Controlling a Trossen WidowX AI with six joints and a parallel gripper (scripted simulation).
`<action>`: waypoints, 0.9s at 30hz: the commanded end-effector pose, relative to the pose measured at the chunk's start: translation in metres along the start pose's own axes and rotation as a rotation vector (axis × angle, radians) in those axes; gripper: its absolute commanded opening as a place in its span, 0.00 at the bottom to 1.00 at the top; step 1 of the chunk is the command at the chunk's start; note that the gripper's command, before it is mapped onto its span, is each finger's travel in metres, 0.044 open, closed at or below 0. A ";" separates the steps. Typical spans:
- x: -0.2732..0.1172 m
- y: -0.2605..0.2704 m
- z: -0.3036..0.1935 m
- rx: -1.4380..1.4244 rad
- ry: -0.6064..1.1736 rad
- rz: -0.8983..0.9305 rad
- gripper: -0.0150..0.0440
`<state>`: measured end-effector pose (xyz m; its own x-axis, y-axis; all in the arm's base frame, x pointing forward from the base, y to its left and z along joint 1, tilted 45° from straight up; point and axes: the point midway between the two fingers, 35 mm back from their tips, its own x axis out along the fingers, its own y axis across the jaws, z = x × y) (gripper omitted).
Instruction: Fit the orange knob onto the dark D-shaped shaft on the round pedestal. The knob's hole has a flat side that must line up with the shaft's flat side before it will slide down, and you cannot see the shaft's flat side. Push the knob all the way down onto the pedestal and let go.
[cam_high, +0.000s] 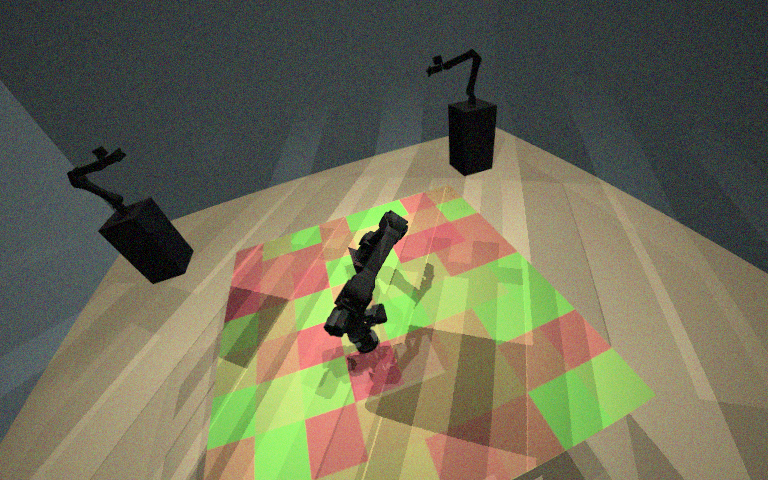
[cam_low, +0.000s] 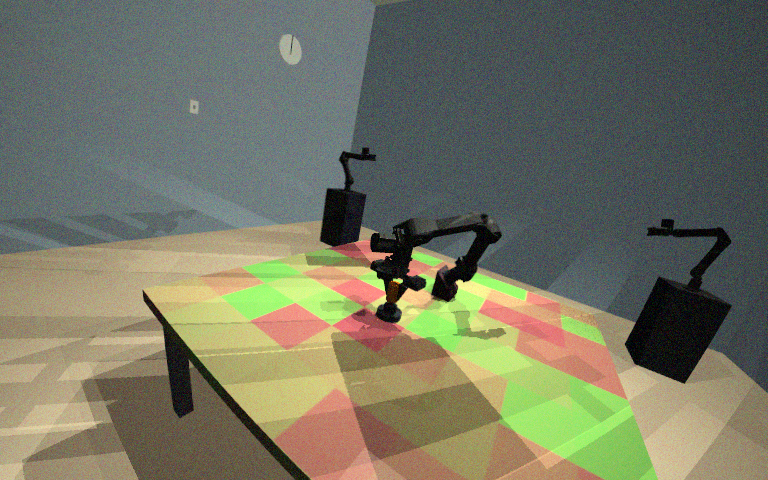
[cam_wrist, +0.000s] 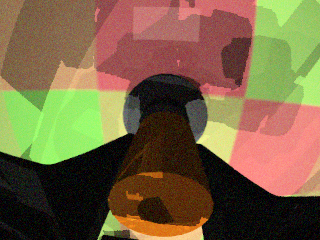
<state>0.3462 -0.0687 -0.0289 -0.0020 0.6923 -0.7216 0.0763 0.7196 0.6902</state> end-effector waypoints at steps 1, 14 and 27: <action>-0.003 0.001 0.000 0.004 -0.003 0.003 0.25; -0.005 0.001 -0.002 -0.205 -0.003 0.003 0.25; 0.000 0.001 -0.001 -0.205 -0.003 0.003 0.25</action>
<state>0.3447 -0.0691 -0.0282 -0.0021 0.6936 -0.7204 -0.1213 0.7149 0.6887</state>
